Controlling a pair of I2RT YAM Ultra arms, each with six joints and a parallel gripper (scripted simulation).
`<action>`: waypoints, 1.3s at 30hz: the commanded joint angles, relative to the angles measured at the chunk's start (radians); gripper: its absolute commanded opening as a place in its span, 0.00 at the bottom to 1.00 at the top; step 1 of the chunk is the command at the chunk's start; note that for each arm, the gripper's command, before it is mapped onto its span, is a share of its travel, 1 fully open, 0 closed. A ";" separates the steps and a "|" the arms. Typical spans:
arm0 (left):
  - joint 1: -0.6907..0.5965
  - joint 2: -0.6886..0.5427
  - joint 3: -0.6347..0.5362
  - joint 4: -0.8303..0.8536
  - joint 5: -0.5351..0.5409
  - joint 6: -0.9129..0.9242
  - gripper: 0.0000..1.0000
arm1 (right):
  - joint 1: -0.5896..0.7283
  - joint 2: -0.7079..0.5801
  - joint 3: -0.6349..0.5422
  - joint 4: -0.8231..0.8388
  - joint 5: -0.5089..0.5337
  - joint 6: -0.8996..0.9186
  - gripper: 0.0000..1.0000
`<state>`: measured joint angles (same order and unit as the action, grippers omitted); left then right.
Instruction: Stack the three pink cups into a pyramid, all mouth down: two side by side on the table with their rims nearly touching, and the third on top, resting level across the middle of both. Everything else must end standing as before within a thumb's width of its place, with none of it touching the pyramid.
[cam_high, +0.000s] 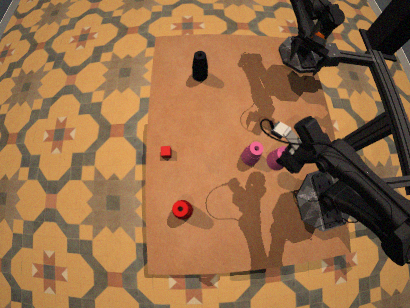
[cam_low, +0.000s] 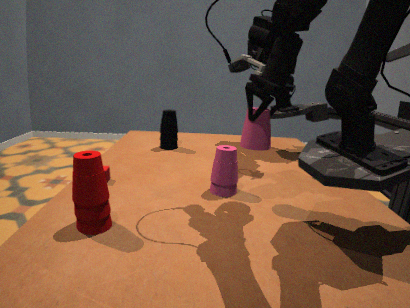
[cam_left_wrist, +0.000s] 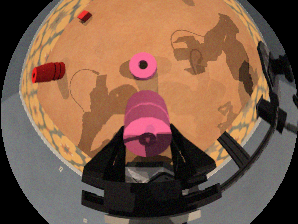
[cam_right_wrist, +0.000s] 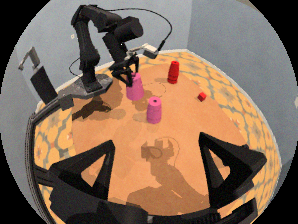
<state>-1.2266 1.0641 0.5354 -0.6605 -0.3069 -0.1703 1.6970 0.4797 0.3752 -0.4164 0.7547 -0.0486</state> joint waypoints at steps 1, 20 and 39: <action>0.014 0.014 -0.012 0.023 -0.001 0.001 0.00 | 0.010 -0.021 0.007 0.027 0.010 -0.007 1.00; 0.031 0.049 -0.033 0.095 0.013 0.025 0.00 | 0.010 -0.021 0.007 0.027 0.010 -0.007 1.00; 0.081 0.147 -0.158 0.331 0.032 0.073 0.00 | 0.010 -0.021 0.007 0.027 0.010 -0.007 1.00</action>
<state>-1.1576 1.1912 0.3935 -0.4110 -0.2874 -0.1162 1.6970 0.4797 0.3752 -0.4164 0.7547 -0.0486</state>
